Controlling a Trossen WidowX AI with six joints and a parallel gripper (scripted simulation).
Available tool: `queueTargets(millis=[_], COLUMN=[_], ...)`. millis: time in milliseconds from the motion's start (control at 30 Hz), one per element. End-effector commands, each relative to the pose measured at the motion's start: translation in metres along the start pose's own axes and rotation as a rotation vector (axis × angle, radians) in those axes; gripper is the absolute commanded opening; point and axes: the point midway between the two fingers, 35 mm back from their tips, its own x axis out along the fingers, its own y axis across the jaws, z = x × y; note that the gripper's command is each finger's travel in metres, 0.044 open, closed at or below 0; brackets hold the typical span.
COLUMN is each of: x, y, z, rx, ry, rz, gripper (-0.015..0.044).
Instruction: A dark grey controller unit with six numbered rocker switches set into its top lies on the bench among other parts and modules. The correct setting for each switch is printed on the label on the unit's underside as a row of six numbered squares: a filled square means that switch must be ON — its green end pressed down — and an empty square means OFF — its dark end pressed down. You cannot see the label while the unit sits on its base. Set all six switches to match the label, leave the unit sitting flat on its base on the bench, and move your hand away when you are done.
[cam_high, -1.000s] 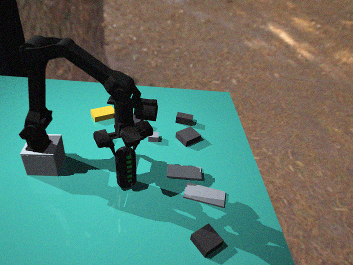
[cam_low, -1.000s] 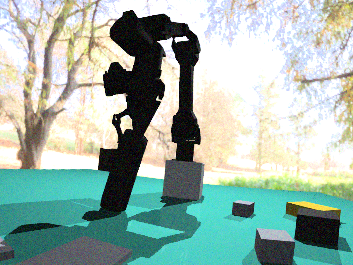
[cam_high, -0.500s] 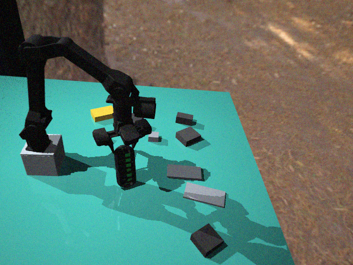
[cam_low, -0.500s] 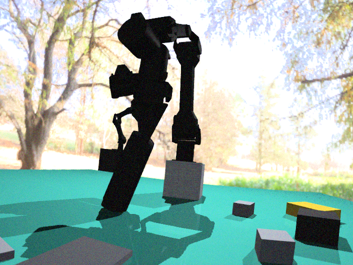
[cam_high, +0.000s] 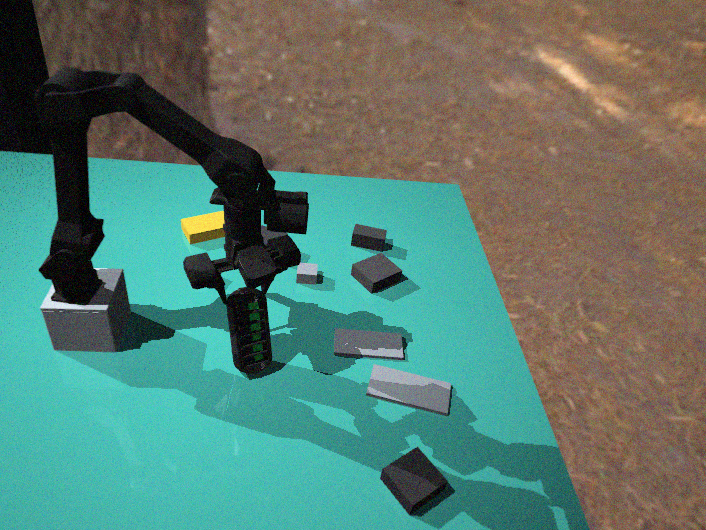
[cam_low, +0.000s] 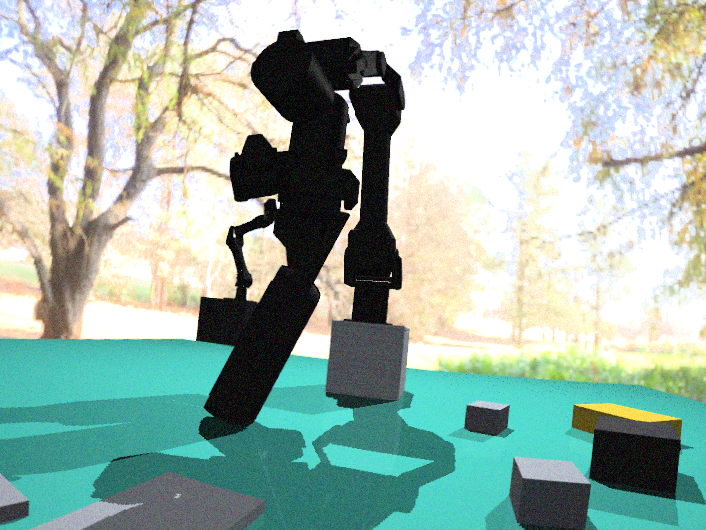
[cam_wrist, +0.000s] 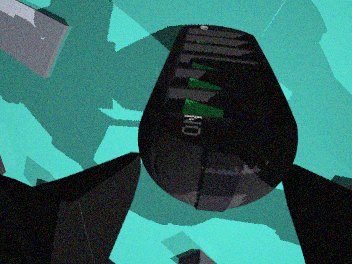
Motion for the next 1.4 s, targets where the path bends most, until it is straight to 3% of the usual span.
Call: queueTargets(millis=[0,1367], x=[0.004,0.018], y=[-0.002,-0.002], z=[-0.004,-0.033], rx=[0.005,0.005], ry=[0.006,0.008], rz=[-0.004,-0.004], gripper=[0.0338,0.0338])
